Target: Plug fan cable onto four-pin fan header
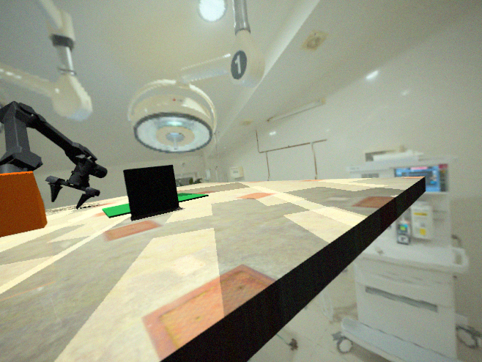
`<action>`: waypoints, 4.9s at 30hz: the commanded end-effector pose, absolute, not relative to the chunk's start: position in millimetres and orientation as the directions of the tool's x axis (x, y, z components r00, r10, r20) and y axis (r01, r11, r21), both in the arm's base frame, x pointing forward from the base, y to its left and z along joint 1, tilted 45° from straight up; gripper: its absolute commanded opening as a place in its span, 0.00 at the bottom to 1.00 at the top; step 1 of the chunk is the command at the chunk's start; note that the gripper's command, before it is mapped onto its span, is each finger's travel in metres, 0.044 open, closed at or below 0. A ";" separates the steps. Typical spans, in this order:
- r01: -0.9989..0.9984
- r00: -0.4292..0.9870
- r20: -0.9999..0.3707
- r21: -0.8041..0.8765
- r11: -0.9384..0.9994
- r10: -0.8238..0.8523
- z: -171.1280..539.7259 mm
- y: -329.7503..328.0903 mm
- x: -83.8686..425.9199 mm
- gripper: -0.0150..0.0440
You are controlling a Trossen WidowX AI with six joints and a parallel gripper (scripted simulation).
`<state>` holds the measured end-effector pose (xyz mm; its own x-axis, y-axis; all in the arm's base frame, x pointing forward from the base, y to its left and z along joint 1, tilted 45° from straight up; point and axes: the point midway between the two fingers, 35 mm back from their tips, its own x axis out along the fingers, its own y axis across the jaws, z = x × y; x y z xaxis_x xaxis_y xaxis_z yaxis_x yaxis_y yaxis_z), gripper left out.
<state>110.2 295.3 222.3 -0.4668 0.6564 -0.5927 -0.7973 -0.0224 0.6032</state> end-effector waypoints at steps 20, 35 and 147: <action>0.936 -0.023 -0.608 0.267 0.232 0.793 84.7 67.2 301.1 1.00; 0.821 0.178 -0.549 -0.375 -0.431 0.817 45.3 -36.3 296.9 1.00; 0.821 0.179 -0.555 -0.371 -0.434 0.813 26.6 -21.2 301.1 0.25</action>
